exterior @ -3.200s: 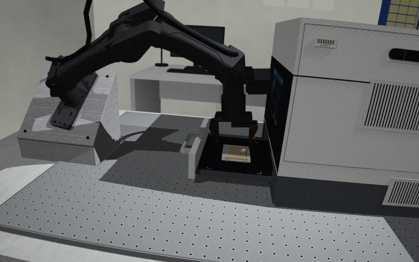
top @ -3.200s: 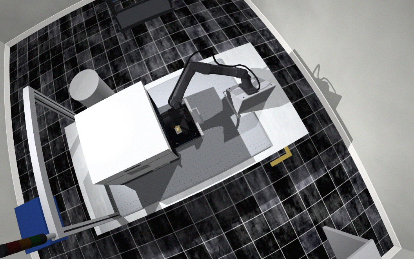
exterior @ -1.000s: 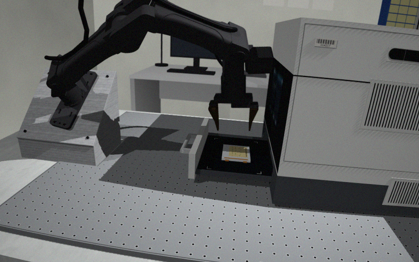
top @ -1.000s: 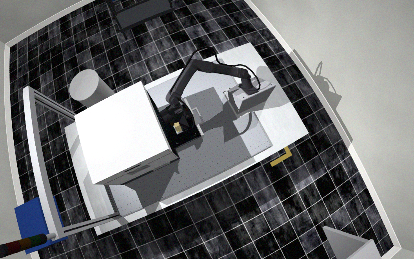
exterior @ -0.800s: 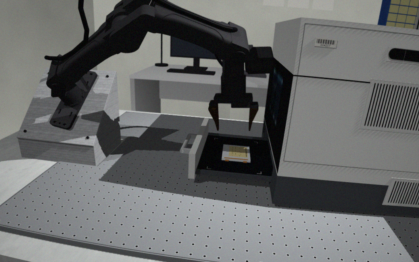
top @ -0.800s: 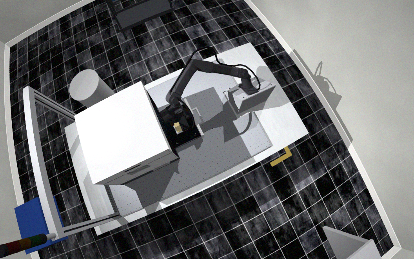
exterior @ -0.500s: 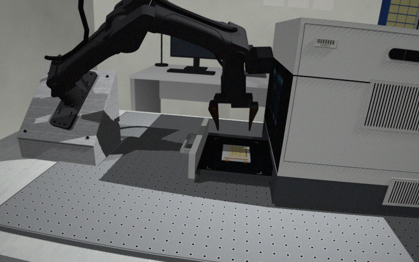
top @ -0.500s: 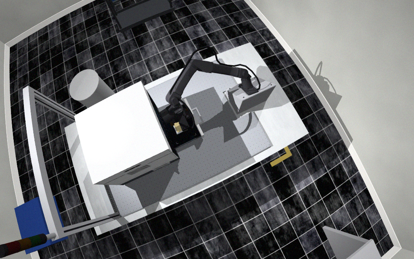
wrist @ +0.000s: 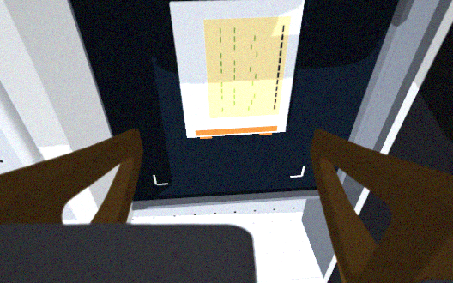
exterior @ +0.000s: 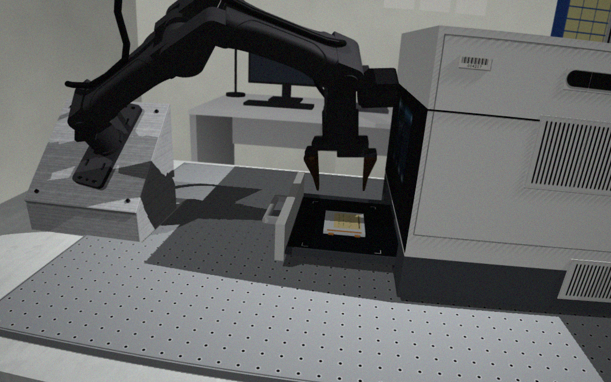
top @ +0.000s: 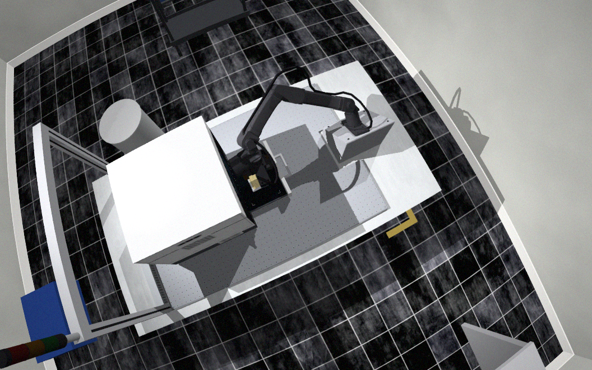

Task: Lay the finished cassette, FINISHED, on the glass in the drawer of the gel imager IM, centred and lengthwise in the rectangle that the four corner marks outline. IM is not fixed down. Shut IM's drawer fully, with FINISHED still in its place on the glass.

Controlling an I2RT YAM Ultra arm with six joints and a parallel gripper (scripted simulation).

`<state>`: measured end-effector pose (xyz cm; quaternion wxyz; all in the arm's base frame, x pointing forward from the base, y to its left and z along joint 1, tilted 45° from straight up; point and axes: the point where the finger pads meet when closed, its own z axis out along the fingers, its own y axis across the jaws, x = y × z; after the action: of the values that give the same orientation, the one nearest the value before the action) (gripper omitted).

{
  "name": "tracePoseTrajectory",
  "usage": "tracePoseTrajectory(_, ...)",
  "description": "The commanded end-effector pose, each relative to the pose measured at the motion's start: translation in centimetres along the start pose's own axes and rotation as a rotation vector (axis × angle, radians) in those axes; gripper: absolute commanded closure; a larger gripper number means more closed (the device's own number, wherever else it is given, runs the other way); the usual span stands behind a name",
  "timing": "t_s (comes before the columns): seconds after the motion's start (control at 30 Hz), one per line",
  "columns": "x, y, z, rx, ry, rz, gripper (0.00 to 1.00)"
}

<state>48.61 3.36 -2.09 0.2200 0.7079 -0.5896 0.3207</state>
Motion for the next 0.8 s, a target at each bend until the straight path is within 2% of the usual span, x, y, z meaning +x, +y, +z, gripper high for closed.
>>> tracePoseTrajectory(0.0, 0.2, -1.3, -2.9, 0.058, -0.016, 0.021, 0.09)
tracePoseTrajectory(0.33, 0.2, -1.3, -2.9, 0.058, -0.016, 0.021, 0.09)
tracePoseTrajectory(0.37, -0.5, 0.0, -1.2, 0.047, -0.012, -0.005, 0.00)
tracePoseTrajectory(0.77, -0.5, 1.1, -2.0, 0.046, -0.016, 0.009, 0.00)
